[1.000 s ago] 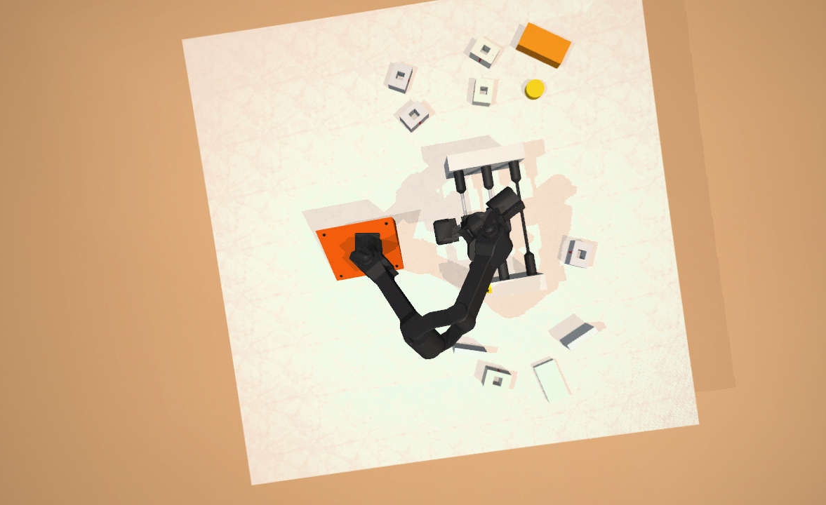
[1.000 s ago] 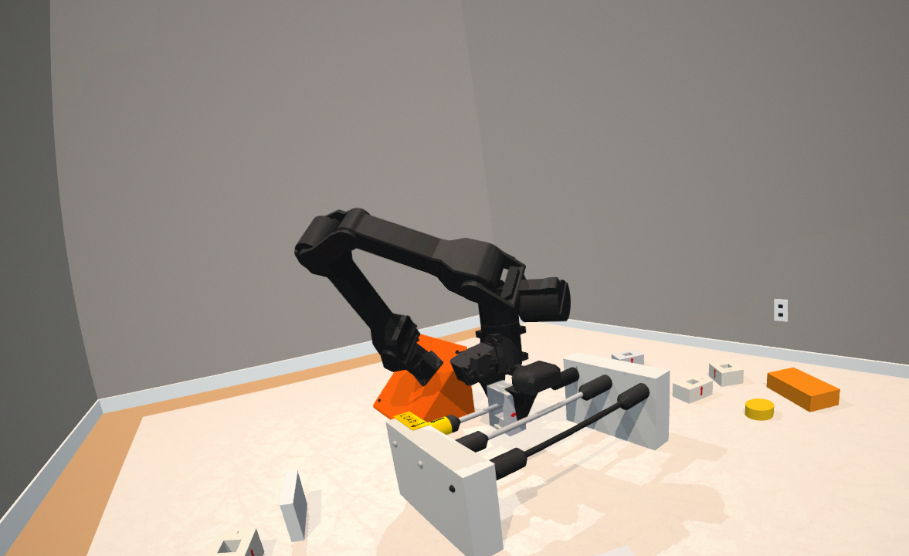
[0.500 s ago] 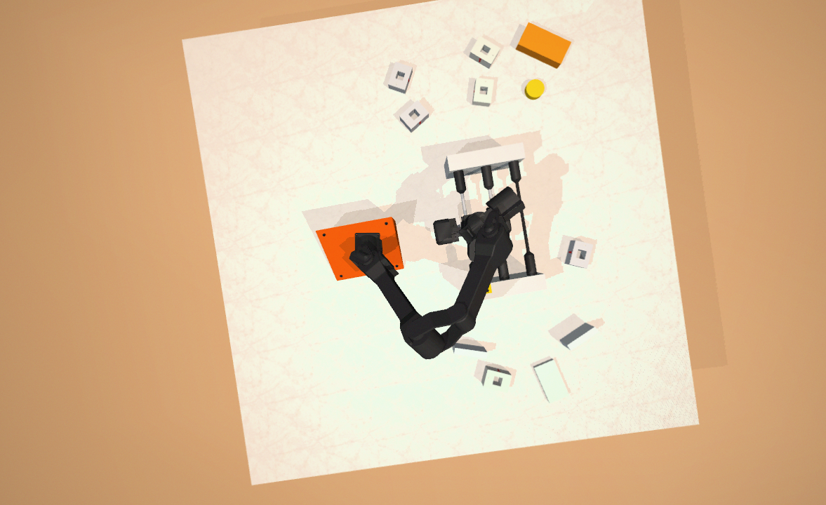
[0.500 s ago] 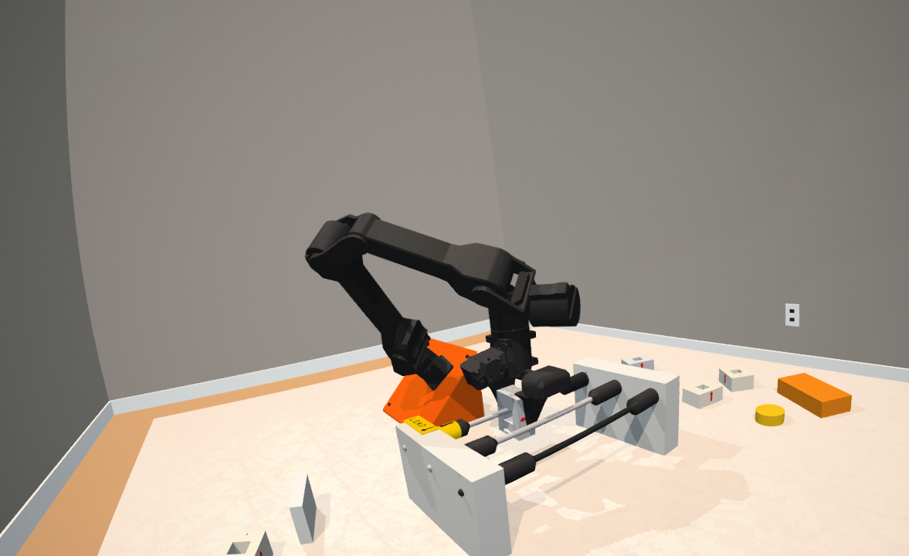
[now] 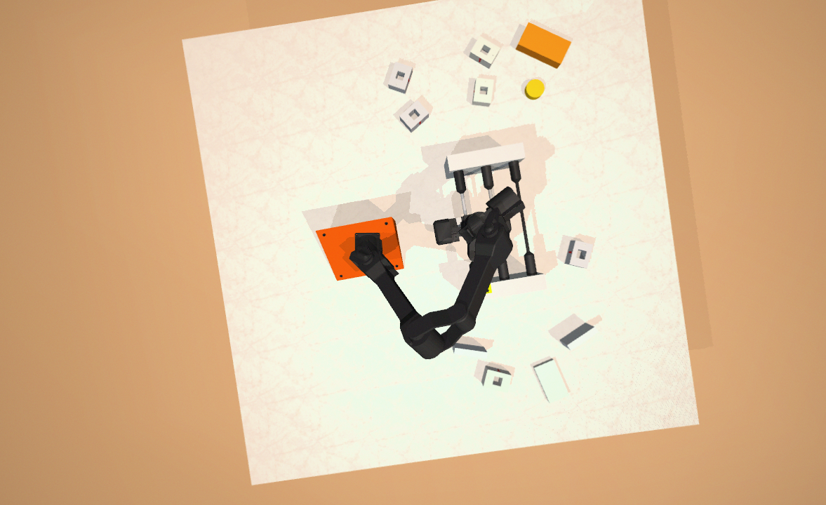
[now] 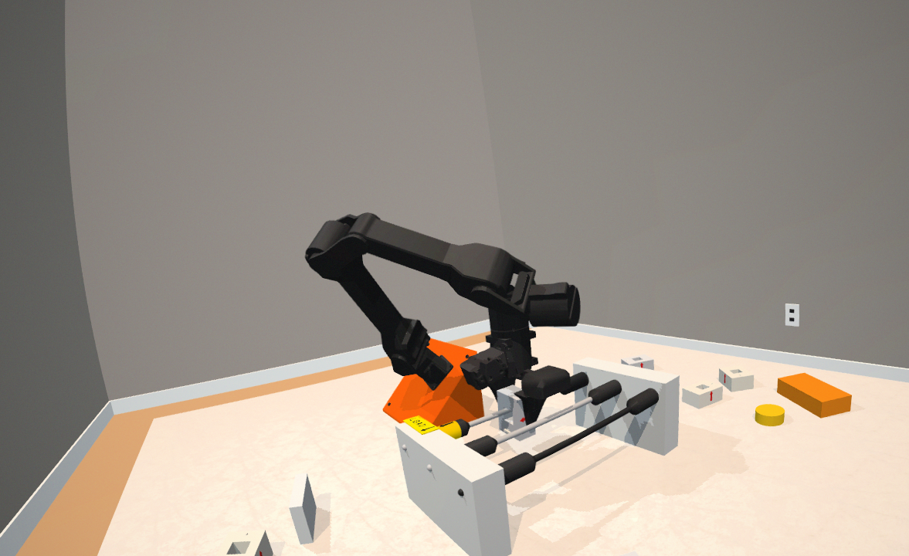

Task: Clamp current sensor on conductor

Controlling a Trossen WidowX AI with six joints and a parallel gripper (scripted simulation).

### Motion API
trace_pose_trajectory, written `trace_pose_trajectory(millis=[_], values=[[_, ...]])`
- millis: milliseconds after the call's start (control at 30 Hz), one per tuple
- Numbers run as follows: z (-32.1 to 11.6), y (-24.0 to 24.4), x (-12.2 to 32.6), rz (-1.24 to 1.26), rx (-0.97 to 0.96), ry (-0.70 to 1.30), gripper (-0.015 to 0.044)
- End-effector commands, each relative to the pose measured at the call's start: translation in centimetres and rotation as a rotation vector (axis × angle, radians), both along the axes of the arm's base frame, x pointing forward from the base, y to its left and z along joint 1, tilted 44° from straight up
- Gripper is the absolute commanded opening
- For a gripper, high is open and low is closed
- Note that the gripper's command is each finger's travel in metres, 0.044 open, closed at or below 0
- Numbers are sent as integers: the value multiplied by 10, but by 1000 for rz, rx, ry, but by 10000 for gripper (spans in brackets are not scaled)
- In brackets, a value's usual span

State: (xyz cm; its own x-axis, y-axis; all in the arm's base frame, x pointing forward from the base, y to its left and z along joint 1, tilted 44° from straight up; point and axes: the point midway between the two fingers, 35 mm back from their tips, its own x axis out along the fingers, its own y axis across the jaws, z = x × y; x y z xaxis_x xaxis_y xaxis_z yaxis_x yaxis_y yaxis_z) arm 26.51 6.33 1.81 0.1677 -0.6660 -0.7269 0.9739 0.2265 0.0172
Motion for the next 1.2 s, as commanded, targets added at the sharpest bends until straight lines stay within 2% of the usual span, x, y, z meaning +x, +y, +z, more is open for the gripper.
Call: trace_pose_trajectory(millis=[0, 367, 533, 1167], values=[[0, 0, 0, 0, 0, 0, 198], [0, 0, 0, 0, 0, 0, 124], [2, 2, -1, 1, -1, -3, 0], [0, 0, -4, 47, 7, -45, 0]])
